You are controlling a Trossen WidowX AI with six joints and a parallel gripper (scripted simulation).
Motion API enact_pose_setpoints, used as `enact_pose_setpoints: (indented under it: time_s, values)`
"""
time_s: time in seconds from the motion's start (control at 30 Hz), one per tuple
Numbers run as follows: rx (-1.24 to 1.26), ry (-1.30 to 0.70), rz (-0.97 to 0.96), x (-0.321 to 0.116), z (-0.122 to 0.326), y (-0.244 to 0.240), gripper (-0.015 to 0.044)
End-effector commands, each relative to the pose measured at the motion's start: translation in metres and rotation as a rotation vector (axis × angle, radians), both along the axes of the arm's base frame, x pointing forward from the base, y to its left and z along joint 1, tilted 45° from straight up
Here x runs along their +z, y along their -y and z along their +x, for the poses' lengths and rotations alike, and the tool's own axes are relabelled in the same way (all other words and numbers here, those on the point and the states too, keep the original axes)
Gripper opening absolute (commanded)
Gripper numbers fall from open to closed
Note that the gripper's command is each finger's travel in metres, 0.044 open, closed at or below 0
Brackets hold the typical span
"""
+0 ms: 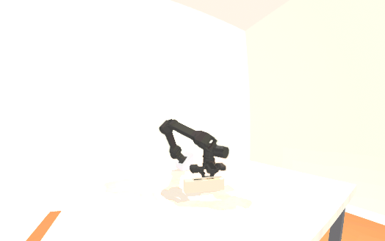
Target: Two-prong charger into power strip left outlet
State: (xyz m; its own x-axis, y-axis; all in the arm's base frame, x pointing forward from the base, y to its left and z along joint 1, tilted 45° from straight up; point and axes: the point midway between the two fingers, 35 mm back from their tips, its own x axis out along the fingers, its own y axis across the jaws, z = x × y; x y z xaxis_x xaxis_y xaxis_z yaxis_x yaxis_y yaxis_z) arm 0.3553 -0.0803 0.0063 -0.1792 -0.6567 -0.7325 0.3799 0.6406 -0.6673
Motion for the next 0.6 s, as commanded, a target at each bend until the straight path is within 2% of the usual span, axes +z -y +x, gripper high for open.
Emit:
enact_pose_setpoints:
  time_s: [0.0,0.47,0.57]
  values:
    - [0.002,0.024,-0.008,0.0008,0.0048,0.0026,0.0000]
    - [0.000,0.001,0.000,-0.0001,0.0000,0.0000,0.0000]
    - [0.000,0.001,0.000,-0.0001,0.0000,0.0000,0.0079]
